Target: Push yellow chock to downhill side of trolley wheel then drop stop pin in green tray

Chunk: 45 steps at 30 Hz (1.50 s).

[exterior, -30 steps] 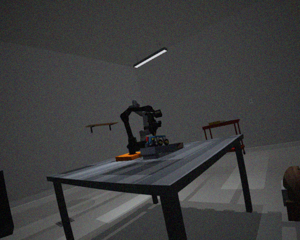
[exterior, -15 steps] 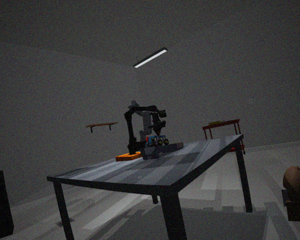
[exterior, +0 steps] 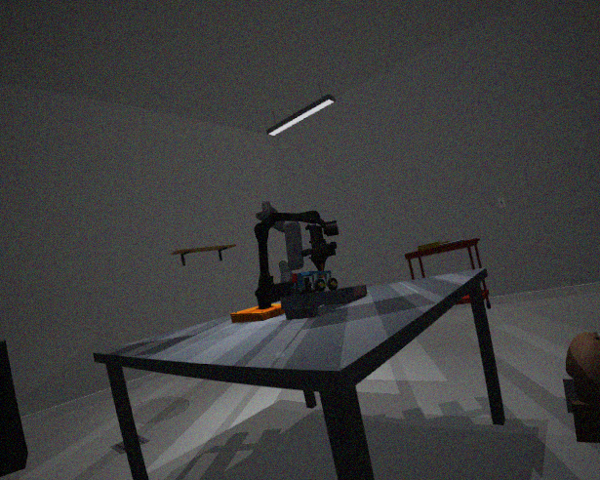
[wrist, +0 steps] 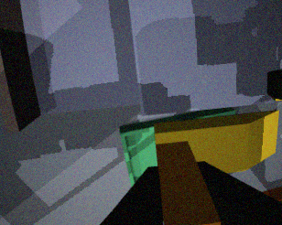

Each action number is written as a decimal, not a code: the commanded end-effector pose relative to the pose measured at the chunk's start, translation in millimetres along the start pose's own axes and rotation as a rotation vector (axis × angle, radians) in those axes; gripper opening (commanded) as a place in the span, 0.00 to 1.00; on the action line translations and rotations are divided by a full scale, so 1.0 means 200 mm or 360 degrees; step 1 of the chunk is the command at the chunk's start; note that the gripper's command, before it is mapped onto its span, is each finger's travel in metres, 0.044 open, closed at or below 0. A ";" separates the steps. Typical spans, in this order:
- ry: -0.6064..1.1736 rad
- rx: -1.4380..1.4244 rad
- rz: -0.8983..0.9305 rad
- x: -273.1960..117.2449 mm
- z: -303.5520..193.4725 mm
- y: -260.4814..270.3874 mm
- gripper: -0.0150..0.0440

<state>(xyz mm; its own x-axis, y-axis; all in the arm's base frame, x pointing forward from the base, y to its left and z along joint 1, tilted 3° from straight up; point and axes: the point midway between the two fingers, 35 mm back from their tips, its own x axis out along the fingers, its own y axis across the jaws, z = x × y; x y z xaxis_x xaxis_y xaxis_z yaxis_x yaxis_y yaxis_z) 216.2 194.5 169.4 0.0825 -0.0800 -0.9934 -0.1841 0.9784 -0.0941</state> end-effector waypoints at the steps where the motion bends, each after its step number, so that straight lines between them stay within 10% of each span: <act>1: -0.0008 -0.0003 -0.0004 0.01 0.06 0.00 0.25; 45: -0.0008 -0.0003 -0.0006 0.33 0.07 -0.05 0.25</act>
<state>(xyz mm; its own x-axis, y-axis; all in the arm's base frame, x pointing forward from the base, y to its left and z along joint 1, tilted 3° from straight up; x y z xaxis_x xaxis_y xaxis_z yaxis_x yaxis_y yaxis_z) 235.5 186.4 105.5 0.0835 -0.0815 -0.9932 -0.1840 0.9783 -0.0958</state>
